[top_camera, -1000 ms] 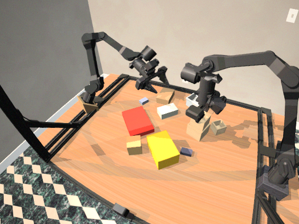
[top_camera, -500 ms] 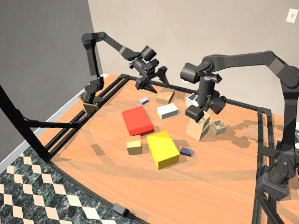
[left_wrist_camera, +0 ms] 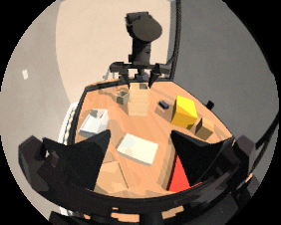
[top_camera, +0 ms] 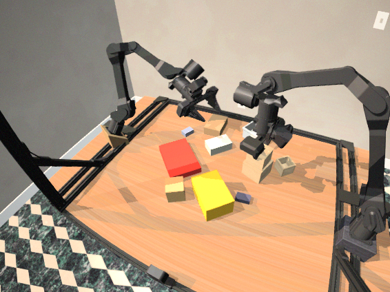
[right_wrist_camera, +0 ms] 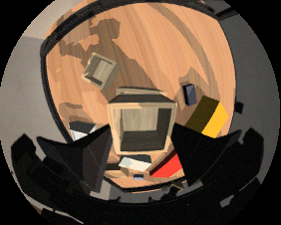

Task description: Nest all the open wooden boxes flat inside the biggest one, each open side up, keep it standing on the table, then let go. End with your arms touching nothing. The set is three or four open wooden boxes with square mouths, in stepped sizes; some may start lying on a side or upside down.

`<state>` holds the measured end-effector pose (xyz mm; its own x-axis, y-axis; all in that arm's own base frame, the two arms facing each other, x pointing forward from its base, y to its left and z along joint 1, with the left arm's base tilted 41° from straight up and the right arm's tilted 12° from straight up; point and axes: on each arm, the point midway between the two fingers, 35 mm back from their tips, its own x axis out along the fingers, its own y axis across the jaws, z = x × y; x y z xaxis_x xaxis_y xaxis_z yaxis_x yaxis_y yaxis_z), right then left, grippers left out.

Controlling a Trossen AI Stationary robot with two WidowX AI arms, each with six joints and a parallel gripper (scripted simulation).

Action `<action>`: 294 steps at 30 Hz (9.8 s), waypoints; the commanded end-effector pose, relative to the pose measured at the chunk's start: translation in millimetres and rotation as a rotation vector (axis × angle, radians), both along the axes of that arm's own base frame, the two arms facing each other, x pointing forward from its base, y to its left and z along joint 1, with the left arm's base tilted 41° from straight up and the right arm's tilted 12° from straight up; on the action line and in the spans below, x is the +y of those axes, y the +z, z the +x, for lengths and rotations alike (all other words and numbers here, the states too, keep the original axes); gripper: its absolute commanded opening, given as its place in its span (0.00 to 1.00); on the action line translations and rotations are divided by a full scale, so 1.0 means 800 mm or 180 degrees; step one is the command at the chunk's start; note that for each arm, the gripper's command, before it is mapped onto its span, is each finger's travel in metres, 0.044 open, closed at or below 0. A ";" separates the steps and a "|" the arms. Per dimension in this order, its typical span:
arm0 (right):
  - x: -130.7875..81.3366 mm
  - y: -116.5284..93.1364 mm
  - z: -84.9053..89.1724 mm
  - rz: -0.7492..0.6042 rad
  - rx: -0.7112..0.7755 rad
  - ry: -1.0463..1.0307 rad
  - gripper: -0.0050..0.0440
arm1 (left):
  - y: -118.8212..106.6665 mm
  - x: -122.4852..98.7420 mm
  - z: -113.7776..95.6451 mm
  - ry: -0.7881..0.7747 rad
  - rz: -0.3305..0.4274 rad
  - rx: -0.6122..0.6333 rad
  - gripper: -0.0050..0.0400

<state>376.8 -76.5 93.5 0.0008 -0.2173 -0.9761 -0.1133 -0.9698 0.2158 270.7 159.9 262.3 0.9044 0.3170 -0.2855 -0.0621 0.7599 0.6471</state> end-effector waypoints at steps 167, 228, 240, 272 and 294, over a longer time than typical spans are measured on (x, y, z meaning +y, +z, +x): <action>-0.019 0.001 -0.026 0.0009 -0.0021 -0.0175 0.10 | -0.001 -0.001 0.000 -0.0009 0.0010 0.0006 1.00; -0.015 -0.005 -0.044 0.0007 -0.0018 -0.0168 0.10 | -0.001 -0.001 0.000 -0.0009 0.0010 0.0006 1.00; -0.011 0.000 -0.042 0.0019 -0.0020 -0.0142 0.10 | -0.001 -0.001 0.000 -0.0009 0.0010 0.0006 1.00; -0.020 0.000 -0.049 0.0027 -0.0021 -0.0127 0.10 | -0.001 -0.001 0.000 -0.0009 0.0010 0.0006 1.00; -0.032 0.010 -0.055 0.0025 -0.0033 -0.0165 0.10 | -0.001 -0.001 0.000 -0.0009 0.0010 0.0006 1.00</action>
<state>333.5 -102.1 101.0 -0.0015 -0.2088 -0.9780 -0.1694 -0.9638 0.2060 270.9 159.6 262.3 0.9049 0.3160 -0.2853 -0.0607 0.7591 0.6481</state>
